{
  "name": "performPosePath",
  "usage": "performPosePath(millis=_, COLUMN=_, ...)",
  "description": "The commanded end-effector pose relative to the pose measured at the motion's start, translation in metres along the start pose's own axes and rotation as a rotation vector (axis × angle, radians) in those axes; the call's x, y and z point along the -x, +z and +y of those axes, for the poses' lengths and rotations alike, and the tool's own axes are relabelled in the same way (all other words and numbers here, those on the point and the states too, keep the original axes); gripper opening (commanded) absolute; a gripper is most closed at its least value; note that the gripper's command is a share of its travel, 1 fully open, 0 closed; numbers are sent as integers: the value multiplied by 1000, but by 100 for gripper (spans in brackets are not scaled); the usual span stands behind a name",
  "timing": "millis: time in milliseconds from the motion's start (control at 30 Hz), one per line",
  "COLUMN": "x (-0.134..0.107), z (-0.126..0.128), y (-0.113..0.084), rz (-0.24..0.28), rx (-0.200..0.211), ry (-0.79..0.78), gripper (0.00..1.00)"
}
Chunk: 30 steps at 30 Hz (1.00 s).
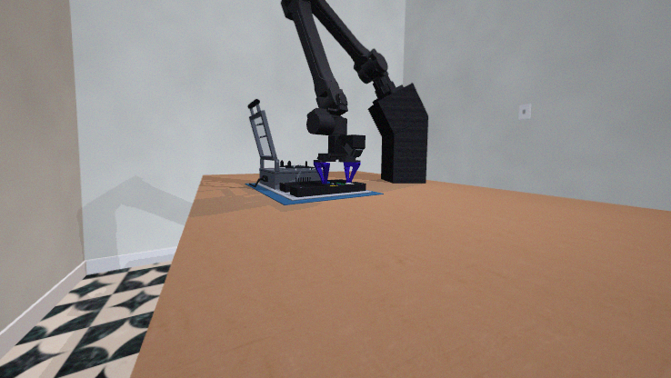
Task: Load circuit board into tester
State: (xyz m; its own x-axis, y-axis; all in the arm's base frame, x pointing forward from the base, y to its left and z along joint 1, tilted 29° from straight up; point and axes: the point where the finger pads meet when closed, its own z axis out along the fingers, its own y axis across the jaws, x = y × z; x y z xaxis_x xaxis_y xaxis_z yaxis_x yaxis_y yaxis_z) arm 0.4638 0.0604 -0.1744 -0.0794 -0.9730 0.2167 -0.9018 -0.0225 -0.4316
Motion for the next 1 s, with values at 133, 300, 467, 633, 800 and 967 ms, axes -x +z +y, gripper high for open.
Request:
performPosePath(millis=133, x=-6, z=-15, y=-5, rz=-2, rx=-16, ry=14, gripper=92)
performPosePath(millis=300, x=-6, z=-15, y=-5, rz=-2, rx=-15, ry=14, gripper=92)
performPosePath(millis=467, x=-6, z=-15, y=-5, rz=-2, rx=-15, ry=14, gripper=92)
performPosePath(millis=633, x=-6, z=-15, y=-5, rz=-2, rx=-15, ry=14, gripper=92)
performPosePath(millis=800, x=-7, z=-13, y=-5, rz=-2, rx=-13, ry=13, gripper=92)
performPosePath(millis=967, x=-7, z=-13, y=-5, rz=-2, rx=-12, ry=13, gripper=92)
